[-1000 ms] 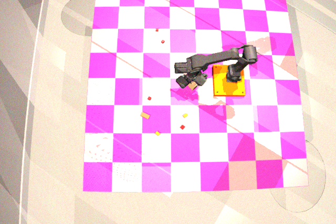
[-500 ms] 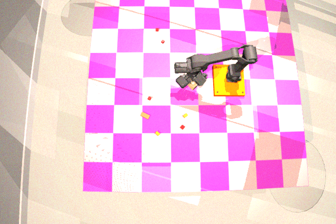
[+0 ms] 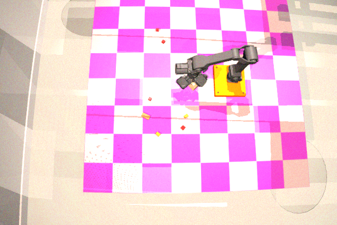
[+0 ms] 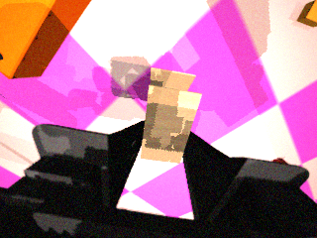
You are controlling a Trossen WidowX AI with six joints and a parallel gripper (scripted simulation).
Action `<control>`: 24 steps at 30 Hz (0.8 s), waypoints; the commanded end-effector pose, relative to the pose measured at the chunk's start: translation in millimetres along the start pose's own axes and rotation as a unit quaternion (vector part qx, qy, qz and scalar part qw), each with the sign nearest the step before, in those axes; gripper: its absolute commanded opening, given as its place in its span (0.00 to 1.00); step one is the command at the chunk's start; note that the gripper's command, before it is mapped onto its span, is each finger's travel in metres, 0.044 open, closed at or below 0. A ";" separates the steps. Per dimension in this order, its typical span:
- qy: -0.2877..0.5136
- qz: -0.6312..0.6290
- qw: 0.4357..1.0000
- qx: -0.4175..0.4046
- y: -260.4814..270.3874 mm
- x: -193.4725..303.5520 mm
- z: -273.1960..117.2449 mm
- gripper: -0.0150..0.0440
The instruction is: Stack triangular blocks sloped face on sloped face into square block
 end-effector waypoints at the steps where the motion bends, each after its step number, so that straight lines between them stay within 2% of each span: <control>1: -0.003 0.003 1.000 -0.001 0.9 -2.1 3.7 0.25; 24: -0.003 0.003 1.000 0.000 2.3 -7.8 17.4 0.25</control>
Point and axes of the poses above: the point midway between the two fingers, 35 mm back from their tips, its own z axis out along the fingers, its own y axis across the jaws, x = y × z, the point moved 2 cm from there along -z, back along the fingers, and after that the axes turned 5 degrees about z, right-handed, at the moved point
